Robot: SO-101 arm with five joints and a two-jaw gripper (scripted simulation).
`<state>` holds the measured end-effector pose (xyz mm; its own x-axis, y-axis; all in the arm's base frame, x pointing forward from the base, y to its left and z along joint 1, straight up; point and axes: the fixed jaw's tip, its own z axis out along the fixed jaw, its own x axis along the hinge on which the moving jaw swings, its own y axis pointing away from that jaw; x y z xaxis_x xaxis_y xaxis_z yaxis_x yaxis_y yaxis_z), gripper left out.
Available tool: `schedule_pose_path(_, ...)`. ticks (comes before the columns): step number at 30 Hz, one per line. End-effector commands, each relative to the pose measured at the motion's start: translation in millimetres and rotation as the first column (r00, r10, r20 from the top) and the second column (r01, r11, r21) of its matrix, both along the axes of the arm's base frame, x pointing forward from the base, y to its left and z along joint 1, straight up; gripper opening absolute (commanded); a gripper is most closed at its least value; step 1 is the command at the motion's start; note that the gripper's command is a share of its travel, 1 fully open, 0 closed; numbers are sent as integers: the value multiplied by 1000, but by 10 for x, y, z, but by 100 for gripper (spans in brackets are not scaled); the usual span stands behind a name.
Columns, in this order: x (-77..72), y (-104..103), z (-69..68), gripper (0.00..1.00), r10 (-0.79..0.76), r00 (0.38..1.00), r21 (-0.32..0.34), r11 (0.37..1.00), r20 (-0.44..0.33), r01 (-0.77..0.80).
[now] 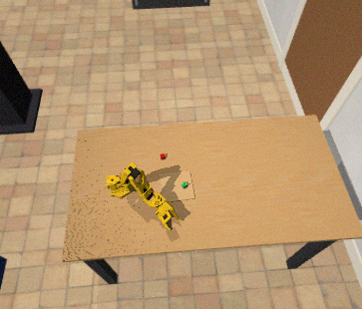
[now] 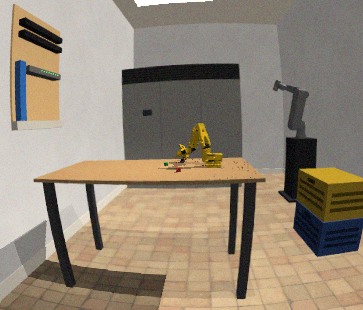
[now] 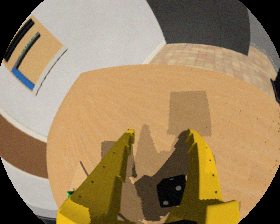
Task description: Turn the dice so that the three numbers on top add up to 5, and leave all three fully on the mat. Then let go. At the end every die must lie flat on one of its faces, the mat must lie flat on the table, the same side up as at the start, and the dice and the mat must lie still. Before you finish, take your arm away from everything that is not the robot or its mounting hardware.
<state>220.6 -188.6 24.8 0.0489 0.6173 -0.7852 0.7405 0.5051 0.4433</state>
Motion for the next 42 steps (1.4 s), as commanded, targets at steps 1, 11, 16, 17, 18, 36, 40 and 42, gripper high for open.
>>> schedule_pose_path(1, 22, 64, -296, 28, 81, 968, 151, 987, -236, -45)
schedule_pose_path(11, -26, 120, -132, 28, 123, 945, 173, 982, -302, -73)
schedule_pose_path(16, -75, 168, -21, 28, 146, 931, 189, 978, -335, -86)
schedule_pose_path(17, -86, 179, 1, 28, 152, 927, 193, 977, -342, -89)
schedule_pose_path(18, -96, 189, 23, 28, 157, 924, 197, 976, -350, -91)
schedule_pose_path(36, -246, 328, 284, 28, 247, 847, 286, 951, -471, -118)
schedule_pose_path(40, -262, 343, 310, 28, 255, 839, 290, 949, -480, -123)
schedule_pose_path(42, -267, 347, 317, 28, 263, 832, 294, 947, -488, -127)
